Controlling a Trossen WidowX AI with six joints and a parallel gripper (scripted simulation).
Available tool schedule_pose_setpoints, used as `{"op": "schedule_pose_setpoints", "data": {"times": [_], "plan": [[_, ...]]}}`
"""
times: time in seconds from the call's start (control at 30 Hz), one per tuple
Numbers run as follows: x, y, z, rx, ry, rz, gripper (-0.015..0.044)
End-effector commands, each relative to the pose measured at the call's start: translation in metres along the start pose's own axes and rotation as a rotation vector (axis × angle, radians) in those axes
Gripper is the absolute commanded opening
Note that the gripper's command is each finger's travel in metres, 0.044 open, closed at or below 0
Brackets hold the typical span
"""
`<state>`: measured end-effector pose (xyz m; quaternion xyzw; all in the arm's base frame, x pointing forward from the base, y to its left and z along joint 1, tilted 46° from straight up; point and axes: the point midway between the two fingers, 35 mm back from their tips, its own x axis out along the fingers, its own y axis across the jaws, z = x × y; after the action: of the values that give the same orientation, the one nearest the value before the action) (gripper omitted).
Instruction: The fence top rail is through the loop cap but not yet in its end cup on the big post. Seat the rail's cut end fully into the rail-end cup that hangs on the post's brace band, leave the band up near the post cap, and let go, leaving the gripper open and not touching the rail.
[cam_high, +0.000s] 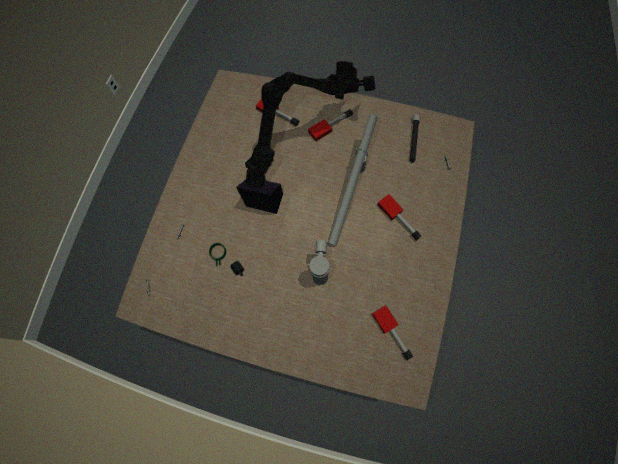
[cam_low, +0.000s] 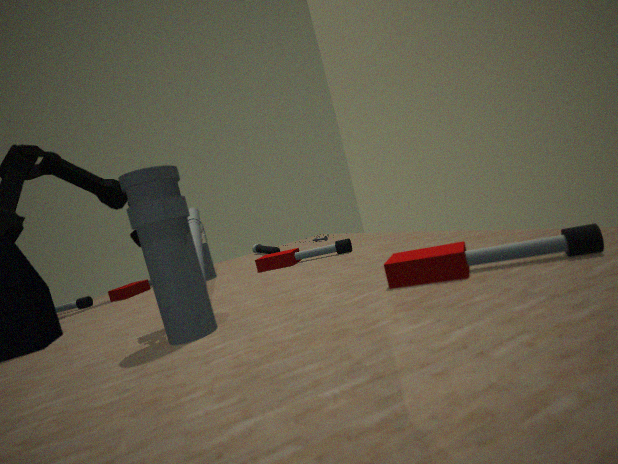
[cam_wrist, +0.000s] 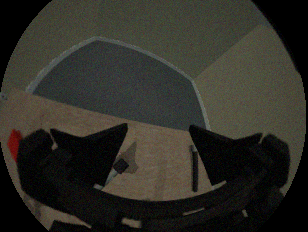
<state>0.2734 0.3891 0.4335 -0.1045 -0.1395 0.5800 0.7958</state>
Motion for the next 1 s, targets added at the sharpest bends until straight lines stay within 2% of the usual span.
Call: {"op": "schedule_pose_setpoints", "data": {"times": [0.0, 0.23, 0.47, 0.7, 0.97], "plan": [[-0.027, -0.033, -0.022, 0.039, 0.079, -0.050, 0.0440], [-0.070, -0.101, -0.069, 0.047, 0.206, -0.184, 0.0440], [-0.136, -0.161, -0.087, 0.096, 0.264, -0.399, 0.0440], [-0.198, -0.183, -0.177, 0.297, 0.469, -0.448, 0.0440], [-0.300, -0.177, -0.272, 0.648, 0.653, -0.521, 0.0440]]}}
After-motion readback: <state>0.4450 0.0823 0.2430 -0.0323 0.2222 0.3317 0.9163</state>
